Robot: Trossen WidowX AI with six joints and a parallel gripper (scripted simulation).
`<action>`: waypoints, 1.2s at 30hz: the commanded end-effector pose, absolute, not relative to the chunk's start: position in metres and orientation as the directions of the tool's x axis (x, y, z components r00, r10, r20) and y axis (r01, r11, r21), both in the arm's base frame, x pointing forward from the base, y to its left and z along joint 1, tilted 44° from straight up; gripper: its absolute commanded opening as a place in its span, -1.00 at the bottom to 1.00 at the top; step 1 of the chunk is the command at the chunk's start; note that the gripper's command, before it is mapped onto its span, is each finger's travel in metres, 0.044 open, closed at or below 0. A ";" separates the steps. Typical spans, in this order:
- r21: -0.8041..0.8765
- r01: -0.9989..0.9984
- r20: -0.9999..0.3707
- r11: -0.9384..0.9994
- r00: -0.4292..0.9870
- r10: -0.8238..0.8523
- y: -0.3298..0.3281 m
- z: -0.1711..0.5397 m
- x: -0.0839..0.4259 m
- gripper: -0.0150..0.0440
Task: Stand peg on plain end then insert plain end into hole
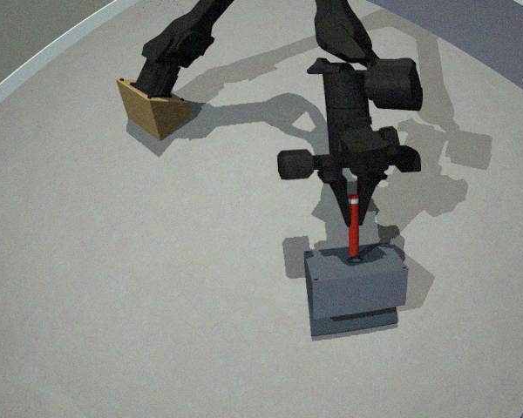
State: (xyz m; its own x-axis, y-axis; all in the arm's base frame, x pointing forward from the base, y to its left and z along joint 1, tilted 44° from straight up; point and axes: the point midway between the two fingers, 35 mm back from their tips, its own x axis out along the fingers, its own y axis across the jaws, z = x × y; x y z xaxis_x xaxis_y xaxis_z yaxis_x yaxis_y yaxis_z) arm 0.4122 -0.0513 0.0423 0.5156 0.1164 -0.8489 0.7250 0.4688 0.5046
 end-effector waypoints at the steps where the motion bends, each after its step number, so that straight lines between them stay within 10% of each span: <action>1: 0.505 0.726 -0.848 0.467 0.518 0.113 -0.052 0.042 0.413 -0.49; 36: 0.505 0.725 -0.848 0.469 0.516 0.116 -0.054 0.041 0.417 -0.49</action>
State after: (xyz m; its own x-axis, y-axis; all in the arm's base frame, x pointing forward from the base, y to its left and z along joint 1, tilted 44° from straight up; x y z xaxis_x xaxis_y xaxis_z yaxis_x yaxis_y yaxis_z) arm 0.4144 -0.0528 0.0404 0.5105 0.1162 -0.8520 0.7294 0.4662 0.5007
